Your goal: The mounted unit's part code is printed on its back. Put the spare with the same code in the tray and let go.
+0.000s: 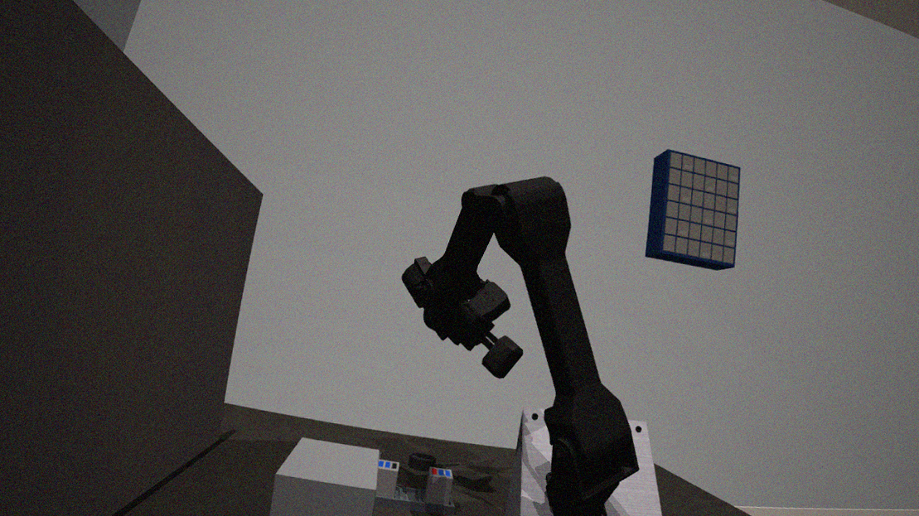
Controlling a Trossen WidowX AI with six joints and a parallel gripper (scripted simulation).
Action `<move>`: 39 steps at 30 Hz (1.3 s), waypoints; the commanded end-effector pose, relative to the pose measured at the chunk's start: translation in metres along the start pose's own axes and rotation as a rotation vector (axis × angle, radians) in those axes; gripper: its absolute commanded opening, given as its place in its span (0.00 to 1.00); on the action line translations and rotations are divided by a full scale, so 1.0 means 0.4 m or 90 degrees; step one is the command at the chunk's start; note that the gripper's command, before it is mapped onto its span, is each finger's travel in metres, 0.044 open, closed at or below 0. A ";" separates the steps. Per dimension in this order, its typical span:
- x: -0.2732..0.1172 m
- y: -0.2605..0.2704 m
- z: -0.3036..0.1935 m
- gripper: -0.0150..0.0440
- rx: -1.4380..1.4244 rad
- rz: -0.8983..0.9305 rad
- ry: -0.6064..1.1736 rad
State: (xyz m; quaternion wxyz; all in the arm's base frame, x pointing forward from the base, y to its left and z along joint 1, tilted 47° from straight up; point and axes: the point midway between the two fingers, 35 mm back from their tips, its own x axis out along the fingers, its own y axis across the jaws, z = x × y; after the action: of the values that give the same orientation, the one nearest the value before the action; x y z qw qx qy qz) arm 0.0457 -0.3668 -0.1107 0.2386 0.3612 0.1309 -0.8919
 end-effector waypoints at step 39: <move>-1.110 -0.125 -0.228 1.00 -1.345 0.960 0.690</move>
State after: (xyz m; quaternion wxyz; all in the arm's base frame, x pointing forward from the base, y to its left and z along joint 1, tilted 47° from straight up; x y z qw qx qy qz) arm 0.3498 -0.1437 0.1354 0.7246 0.2940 0.5917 0.1959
